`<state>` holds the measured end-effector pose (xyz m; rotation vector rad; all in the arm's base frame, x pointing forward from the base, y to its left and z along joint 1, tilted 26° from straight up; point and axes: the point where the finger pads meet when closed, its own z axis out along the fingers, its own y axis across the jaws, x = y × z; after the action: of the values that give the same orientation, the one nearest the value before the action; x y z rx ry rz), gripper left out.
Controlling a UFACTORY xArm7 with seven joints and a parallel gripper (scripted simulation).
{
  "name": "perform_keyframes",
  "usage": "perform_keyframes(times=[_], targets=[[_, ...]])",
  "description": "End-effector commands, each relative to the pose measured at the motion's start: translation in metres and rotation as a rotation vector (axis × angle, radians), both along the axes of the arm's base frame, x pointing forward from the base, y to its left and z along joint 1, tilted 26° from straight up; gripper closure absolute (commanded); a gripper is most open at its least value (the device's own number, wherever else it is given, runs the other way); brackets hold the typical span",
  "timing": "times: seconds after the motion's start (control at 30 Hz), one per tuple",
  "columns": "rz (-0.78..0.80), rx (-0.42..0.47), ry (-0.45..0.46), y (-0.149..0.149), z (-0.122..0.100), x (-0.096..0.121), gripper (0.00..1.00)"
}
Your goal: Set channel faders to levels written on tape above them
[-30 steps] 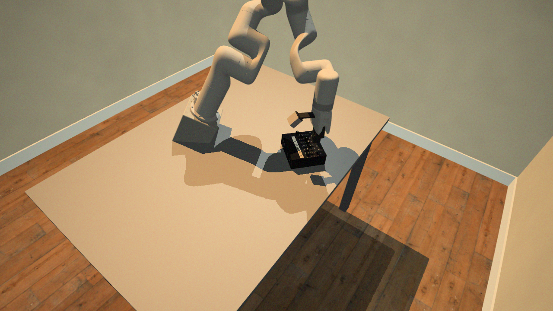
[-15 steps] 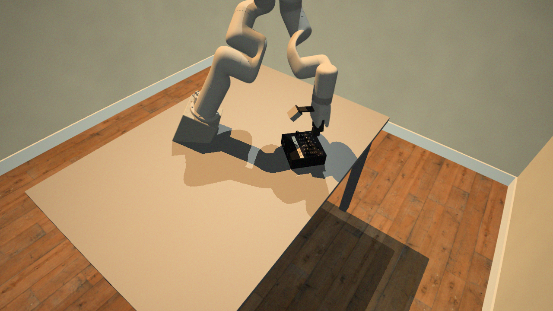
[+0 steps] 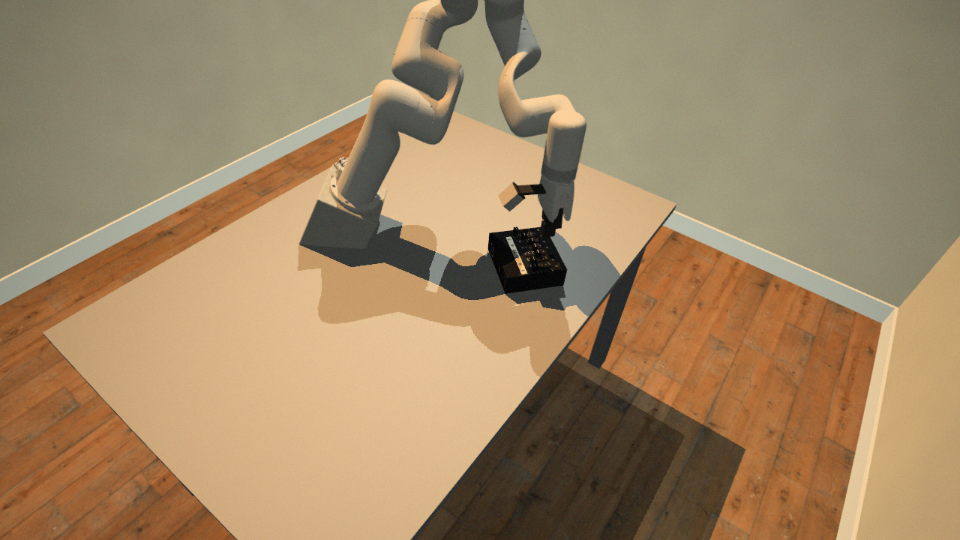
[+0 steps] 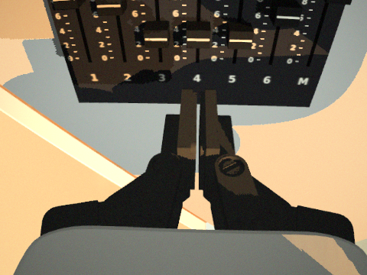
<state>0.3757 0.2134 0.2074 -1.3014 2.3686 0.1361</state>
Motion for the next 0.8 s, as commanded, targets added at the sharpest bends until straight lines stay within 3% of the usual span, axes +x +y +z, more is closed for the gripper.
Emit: perform_keyframes(times=[0.0,0.77], targets=[[-0.001,0.001,-0.003,0.0,0.0013,0.0006,1.0],[-0.001,0.001,-0.002,0.0008,-0.0013,0.0016,1.0]])
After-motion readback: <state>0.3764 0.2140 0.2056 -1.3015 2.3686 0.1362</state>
